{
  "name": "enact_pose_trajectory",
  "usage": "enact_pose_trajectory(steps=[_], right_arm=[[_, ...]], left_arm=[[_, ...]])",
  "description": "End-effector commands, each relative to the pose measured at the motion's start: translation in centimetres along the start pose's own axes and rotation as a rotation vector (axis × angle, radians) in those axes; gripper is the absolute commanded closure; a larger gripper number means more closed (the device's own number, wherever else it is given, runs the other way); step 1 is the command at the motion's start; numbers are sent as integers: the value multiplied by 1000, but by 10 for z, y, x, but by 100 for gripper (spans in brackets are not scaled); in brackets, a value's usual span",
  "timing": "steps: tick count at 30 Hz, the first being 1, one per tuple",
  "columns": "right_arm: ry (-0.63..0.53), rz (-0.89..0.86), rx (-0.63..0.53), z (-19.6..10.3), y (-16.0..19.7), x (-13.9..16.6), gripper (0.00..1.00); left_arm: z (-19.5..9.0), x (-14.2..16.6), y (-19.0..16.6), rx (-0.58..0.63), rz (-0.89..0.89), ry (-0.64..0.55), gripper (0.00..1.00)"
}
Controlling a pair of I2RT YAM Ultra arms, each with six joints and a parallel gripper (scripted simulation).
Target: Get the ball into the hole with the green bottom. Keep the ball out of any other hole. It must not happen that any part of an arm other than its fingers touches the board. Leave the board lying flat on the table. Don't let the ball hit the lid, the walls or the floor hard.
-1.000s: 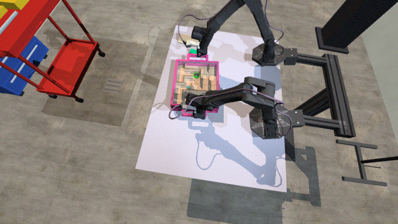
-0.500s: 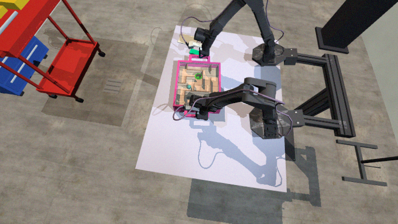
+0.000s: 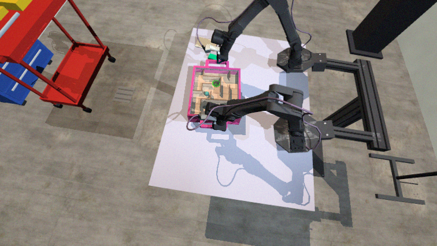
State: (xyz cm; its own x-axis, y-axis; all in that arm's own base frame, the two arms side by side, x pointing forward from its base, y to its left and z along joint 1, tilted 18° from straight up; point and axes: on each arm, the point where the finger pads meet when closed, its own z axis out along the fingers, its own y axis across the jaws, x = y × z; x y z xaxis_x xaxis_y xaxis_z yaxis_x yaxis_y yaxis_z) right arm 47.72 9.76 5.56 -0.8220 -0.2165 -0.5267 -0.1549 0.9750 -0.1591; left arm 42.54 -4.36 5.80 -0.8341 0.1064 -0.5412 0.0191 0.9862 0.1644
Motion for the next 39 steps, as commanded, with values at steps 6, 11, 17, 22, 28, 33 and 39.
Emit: enact_pose_trajectory(steps=[6, 11, 17, 22, 28, 33, 39], right_arm=[[-212, 25, -37, -41, 6, -70, 100], [-216, 30, 32, -48, 0, -67, 100], [-224, 13, 49, -55, 5, -65, 100], [-197, -9, 11, -41, 13, -45, 100], [-190, 19, -8, -50, 2, -62, 100], [-203, 12, -52, -25, 9, -40, 100], [-203, 23, -5, -27, 6, -43, 100]], left_arm=[[-35, -59, -16, 39, -10, -187, 100], [-18, -40, -8, 75, -21, -174, 100], [-10, -45, -15, 106, -20, -190, 100], [-21, -58, -15, 99, -21, -240, 100], [-21, -34, -7, 33, -24, -116, 100], [-31, -54, -7, -6, -24, -219, 100], [-24, -33, -20, 58, 11, -189, 100]])
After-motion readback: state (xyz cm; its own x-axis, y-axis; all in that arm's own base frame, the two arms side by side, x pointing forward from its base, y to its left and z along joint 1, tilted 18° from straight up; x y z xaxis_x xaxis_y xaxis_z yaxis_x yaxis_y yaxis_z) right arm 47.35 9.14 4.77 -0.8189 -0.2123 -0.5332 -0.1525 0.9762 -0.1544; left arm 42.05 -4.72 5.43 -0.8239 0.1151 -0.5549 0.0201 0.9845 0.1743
